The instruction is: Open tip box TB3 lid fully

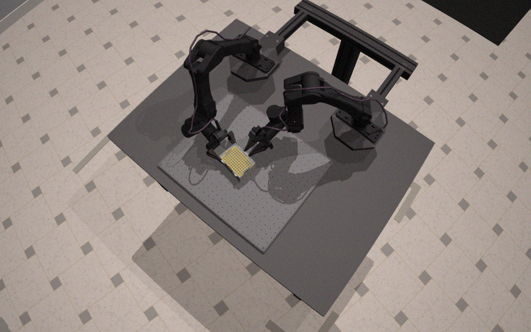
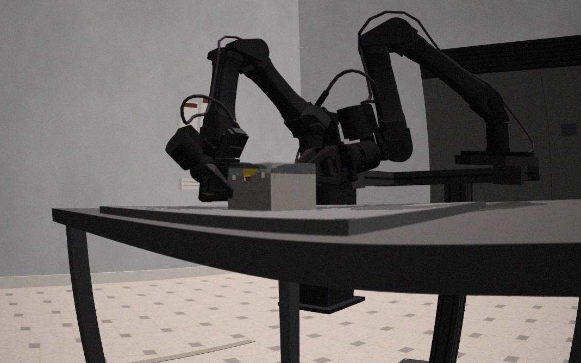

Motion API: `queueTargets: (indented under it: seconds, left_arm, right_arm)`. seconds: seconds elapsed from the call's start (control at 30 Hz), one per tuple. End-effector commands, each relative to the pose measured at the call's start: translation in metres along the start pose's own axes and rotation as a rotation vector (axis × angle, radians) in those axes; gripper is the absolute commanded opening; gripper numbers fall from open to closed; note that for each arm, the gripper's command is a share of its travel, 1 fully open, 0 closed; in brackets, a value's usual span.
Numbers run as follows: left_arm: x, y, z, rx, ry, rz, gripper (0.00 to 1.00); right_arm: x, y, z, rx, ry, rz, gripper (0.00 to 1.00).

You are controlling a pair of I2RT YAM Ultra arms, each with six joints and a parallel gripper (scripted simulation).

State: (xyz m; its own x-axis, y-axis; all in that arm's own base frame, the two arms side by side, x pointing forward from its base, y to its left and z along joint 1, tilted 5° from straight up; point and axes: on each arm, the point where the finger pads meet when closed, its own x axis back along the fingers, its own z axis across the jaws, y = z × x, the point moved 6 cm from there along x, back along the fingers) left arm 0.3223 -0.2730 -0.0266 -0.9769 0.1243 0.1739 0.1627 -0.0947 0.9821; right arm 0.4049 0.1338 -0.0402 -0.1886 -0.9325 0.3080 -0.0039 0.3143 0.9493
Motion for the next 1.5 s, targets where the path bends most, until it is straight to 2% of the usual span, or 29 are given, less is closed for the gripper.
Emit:
queueTargets:
  seconds: [0.0,0.03,0.07,0.4,0.43,0.47,0.53,0.67,0.83,1.27,1.47]
  left_arm:
    - [-0.003,0.011,-0.002,0.023,-0.001,-0.030,0.26]
    - [-0.003,0.011,-0.002,0.023,-0.001,-0.030,0.26]
    - [-0.003,0.011,-0.002,0.023,-0.001,-0.030,0.21]
    - [-0.002,0.011,-0.002,0.026,0.006,-0.034,0.13]
    - [-0.002,0.011,-0.002,0.026,0.006,-0.034,0.01]
    - [-0.002,0.011,-0.002,0.026,0.006,-0.034,0.12]
    - [-0.004,0.011,-0.004,0.038,0.005,-0.046,0.12]
    - [-0.004,0.031,-0.006,0.089,-0.001,-0.100,0.12]
    - [0.005,0.027,-0.002,0.016,0.001,-0.021,0.12]
    - [0.003,0.028,-0.002,0.021,-0.002,-0.024,0.12]
    - [0.004,0.035,-0.002,0.018,-0.010,0.036,0.12]
  right_arm:
    - [0.000,0.005,-0.004,0.016,-0.001,-0.011,0.84]
    - [0.000,0.005,-0.004,0.016,-0.001,-0.011,0.84]
    - [0.000,0.005,-0.004,0.016,-0.001,-0.011,0.84]
    - [0.000,0.005,-0.004,0.016,-0.001,-0.011,0.84]
    - [0.000,0.005,-0.004,0.016,-0.001,-0.011,0.84]
    - [0.000,0.005,-0.004,0.016,-0.001,-0.011,0.84]
    - [0.000,0.005,-0.004,0.016,-0.001,-0.011,0.84]
    - [0.000,0.005,-0.004,0.016,-0.001,-0.011,0.84]
    - [0.000,0.005,-0.004,0.016,-0.001,-0.011,0.84]
    - [0.000,0.005,-0.004,0.016,-0.001,-0.011,0.84]
    - [0.000,0.005,-0.004,0.016,-0.001,-0.011,0.84]
